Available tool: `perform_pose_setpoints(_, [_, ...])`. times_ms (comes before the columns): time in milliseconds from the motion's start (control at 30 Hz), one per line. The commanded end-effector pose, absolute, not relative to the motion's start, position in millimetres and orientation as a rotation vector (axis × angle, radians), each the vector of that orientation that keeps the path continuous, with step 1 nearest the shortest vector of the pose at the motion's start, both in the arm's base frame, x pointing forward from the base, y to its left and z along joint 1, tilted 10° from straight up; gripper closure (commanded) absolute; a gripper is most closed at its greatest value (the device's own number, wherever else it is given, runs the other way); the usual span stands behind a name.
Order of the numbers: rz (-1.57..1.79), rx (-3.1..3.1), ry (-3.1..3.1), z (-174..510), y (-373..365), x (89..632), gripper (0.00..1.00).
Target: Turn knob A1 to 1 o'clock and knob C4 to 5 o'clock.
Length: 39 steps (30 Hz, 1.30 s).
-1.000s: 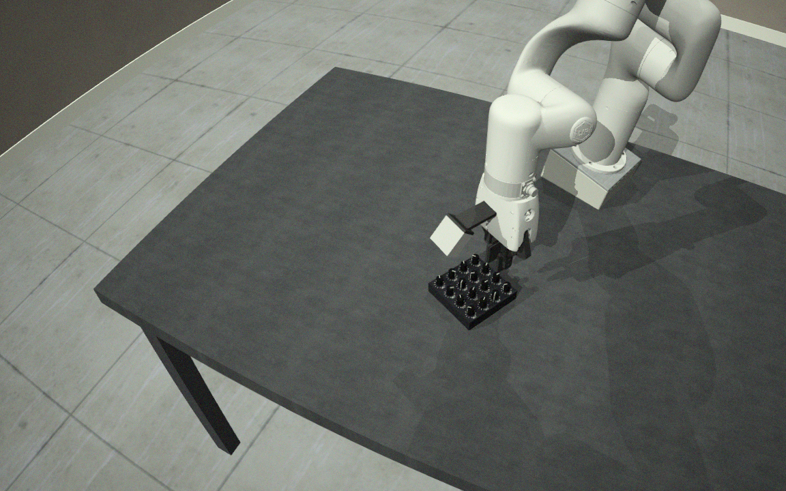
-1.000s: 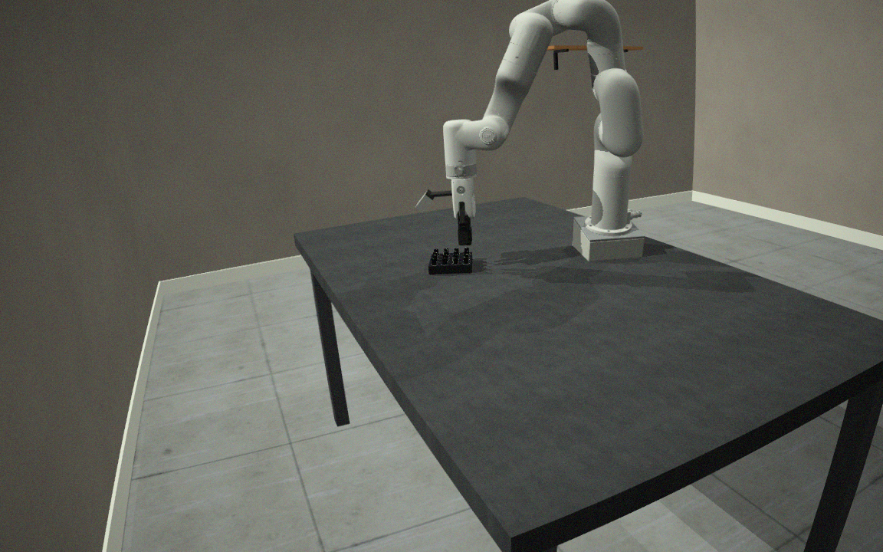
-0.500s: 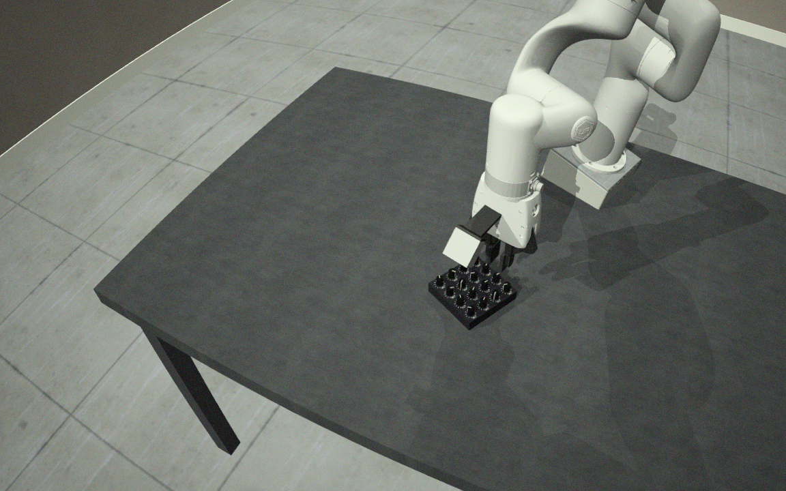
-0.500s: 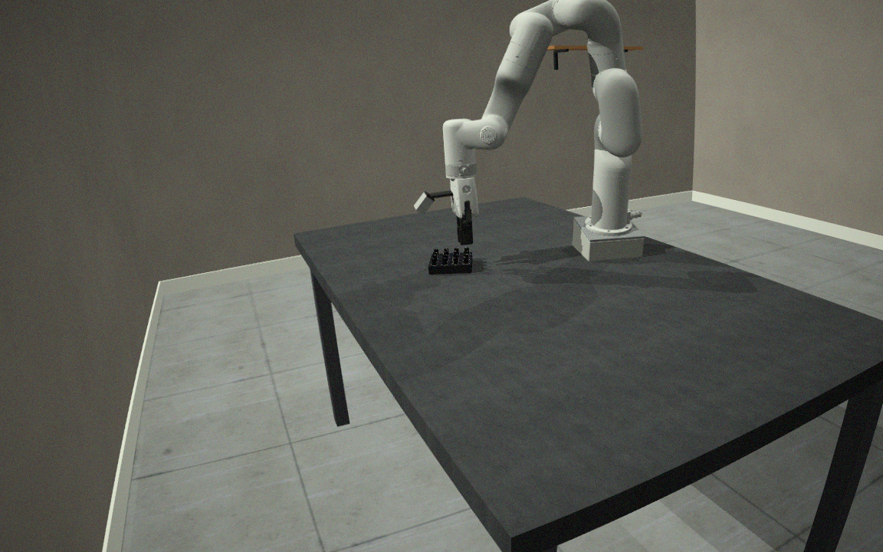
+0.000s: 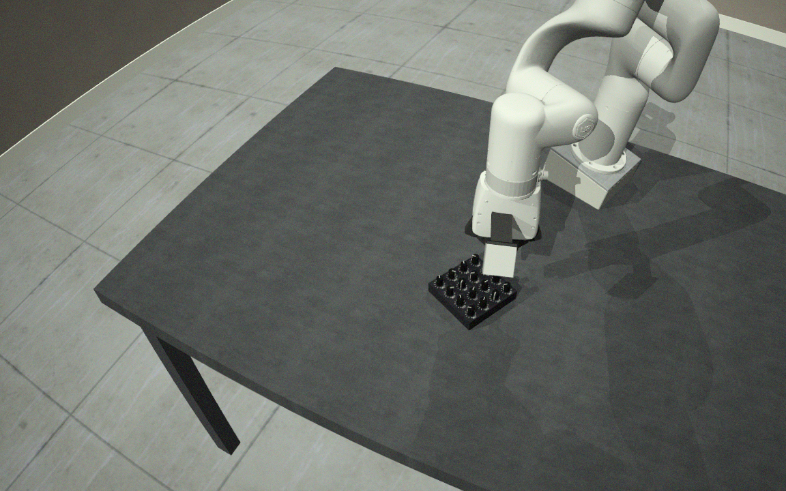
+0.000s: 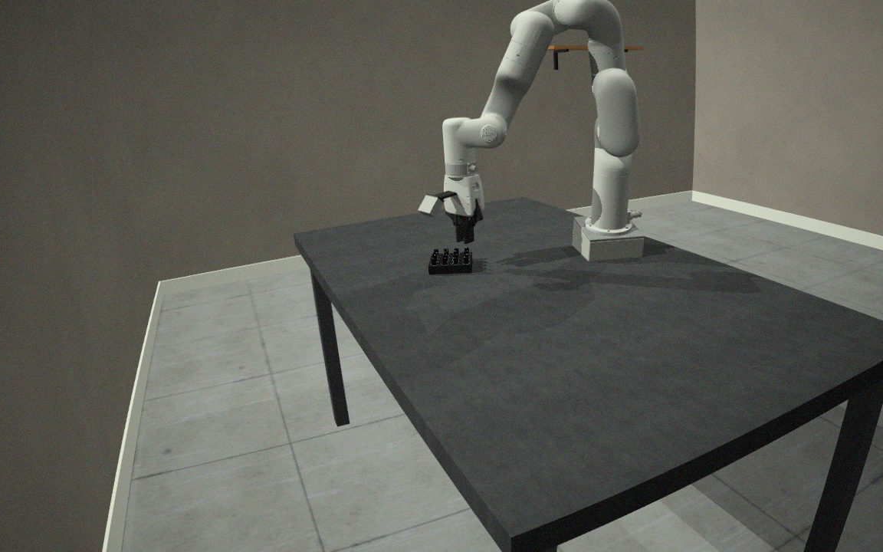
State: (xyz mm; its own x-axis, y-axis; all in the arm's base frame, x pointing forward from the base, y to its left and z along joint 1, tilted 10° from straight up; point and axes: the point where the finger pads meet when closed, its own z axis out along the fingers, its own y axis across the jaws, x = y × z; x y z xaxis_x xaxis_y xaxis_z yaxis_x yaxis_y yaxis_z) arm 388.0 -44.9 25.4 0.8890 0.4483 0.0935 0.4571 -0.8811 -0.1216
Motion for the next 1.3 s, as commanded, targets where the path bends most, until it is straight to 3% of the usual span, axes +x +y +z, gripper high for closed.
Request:
perform_pose_setpoints(0, [-0.131, -2.846, -0.924, 27.5, -45.6, 389.5, 0.81])
perform_pose_setpoints(1267, [-0.247, -1.572, -2.650, 36.9, -47.1, 390.0, 0.81])
